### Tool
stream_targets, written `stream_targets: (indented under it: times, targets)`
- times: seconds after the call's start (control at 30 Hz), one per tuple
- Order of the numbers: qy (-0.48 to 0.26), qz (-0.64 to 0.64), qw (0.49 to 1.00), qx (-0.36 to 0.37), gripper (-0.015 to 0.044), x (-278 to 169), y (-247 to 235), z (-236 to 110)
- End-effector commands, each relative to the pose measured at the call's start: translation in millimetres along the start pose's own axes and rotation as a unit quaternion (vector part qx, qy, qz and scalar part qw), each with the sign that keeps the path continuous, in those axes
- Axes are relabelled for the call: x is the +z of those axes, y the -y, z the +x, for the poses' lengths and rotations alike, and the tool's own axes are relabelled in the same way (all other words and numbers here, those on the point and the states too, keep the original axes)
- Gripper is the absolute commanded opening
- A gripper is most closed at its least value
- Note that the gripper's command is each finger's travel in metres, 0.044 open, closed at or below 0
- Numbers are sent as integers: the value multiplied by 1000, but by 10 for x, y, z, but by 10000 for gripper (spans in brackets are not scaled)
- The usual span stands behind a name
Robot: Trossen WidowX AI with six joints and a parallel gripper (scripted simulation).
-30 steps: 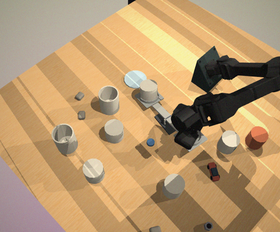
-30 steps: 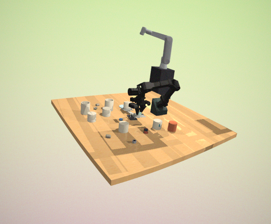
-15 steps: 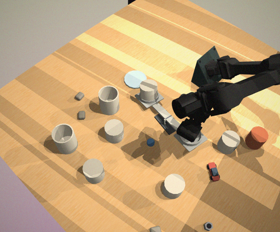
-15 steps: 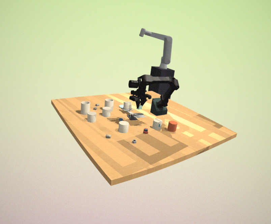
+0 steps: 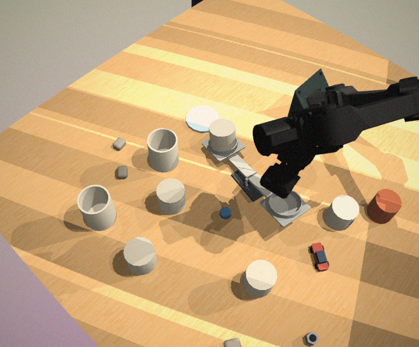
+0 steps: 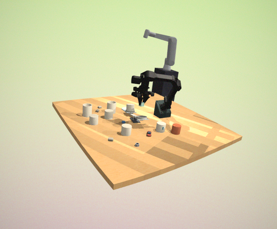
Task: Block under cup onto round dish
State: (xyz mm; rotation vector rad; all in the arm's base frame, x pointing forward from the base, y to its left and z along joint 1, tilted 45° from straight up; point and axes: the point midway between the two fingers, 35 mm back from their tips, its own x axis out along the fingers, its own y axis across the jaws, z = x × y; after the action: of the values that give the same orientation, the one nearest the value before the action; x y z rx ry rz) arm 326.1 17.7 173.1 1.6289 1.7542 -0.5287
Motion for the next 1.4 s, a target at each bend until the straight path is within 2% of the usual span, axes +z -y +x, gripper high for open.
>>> stream_targets:
  times: [0.0, 0.67, 1.37]
  targets:
    - [5, 17, 1000, 2, 0, 305, -11, 21]
    - [24, -4, 1000, -6, 0, 1694, 264, 227]
    - [16, -11, 1000, -21, 0, 2939, 1066, 630]
